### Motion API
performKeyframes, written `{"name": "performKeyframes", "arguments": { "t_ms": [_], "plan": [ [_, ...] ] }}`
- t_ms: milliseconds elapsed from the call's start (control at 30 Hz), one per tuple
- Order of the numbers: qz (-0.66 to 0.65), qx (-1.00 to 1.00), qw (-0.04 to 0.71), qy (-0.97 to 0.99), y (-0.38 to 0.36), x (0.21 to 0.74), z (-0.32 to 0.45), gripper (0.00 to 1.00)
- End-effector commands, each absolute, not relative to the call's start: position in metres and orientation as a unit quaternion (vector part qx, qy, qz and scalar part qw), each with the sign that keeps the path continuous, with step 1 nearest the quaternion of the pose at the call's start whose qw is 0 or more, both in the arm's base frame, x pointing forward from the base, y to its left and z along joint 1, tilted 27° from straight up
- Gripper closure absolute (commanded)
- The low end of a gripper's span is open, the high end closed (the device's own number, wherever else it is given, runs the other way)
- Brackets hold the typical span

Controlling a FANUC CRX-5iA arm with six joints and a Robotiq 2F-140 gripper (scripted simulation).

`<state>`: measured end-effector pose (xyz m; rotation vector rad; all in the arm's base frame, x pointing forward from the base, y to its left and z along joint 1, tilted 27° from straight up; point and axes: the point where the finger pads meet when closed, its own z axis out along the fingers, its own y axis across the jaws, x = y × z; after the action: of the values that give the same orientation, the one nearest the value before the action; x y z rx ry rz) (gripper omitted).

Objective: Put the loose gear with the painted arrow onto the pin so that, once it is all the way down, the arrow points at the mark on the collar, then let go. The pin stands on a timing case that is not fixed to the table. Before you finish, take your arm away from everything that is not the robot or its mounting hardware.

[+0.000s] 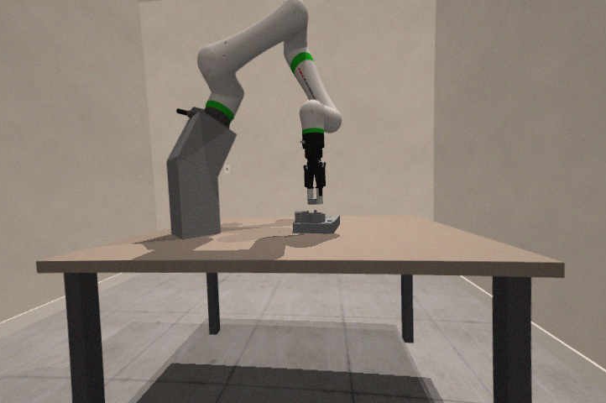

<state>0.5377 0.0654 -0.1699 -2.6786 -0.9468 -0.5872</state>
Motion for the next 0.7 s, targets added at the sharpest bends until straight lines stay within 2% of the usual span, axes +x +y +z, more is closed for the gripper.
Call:
{"name": "performKeyframes", "arguments": {
  "t_ms": [0,667],
  "plan": [
    [-0.208,-0.894,0.106,-0.383,0.0652,0.5378,-0.1698,1.0],
    [-0.228,-0.772,0.052,-0.591,0.0652,0.5378,-0.1698,1.0]
  ]
}}
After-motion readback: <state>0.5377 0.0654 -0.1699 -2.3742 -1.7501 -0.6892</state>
